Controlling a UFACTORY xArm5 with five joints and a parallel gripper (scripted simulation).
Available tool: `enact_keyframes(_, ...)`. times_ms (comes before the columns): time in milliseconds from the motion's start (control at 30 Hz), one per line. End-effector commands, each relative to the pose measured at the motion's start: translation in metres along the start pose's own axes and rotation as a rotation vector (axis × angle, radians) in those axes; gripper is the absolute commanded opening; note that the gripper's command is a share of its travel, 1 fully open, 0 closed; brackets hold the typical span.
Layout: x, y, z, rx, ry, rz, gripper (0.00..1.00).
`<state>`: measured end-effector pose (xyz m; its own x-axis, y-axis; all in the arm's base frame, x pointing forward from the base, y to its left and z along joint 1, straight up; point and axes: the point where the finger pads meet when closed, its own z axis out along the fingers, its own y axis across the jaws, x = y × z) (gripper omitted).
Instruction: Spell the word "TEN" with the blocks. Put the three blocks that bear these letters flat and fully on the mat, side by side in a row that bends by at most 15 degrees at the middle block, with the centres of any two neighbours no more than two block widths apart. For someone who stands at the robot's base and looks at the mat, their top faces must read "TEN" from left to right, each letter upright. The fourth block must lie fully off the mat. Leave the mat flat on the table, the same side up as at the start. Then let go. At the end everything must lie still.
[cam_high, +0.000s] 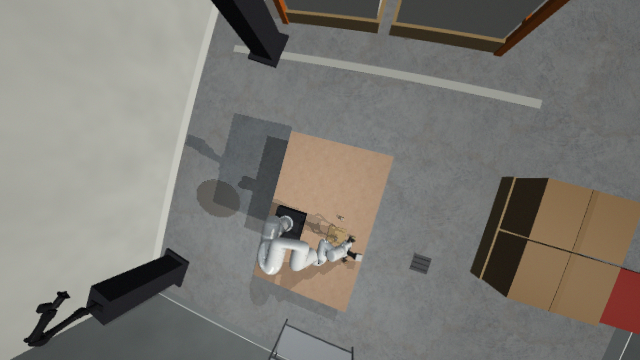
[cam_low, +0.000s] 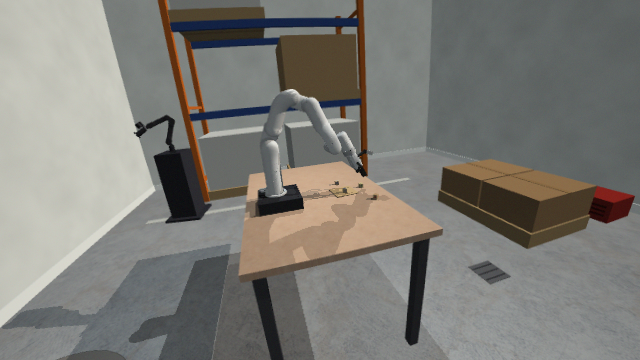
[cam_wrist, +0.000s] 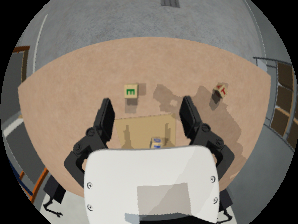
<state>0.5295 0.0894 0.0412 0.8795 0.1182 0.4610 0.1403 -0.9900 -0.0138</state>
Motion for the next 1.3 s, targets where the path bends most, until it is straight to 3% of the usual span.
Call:
enact_keyframes(0,-0.012,0.003,-0.013,-0.001,0.077,0.0,1.0)
enact_keyframes(33,-0.012,0.003,-0.013,-0.001,0.077,0.0,1.0)
enact_keyframes(100,-0.032,0.008,-0.031,-0.004,0.147,-0.001,1.0)
enact_keyframes(167,-0.032,0.008,-0.031,-0.004,0.147,-0.001,1.0)
enact_keyframes(267,-0.05,0.011,-0.05,-0.007,0.208,-0.002,1.0)
enact_keyframes(533,-0.08,0.015,-0.083,-0.013,0.303,-0.003,1.0)
enact_keyframes(1267,-0.086,0.016,-0.09,-0.015,0.321,-0.004,1.0)
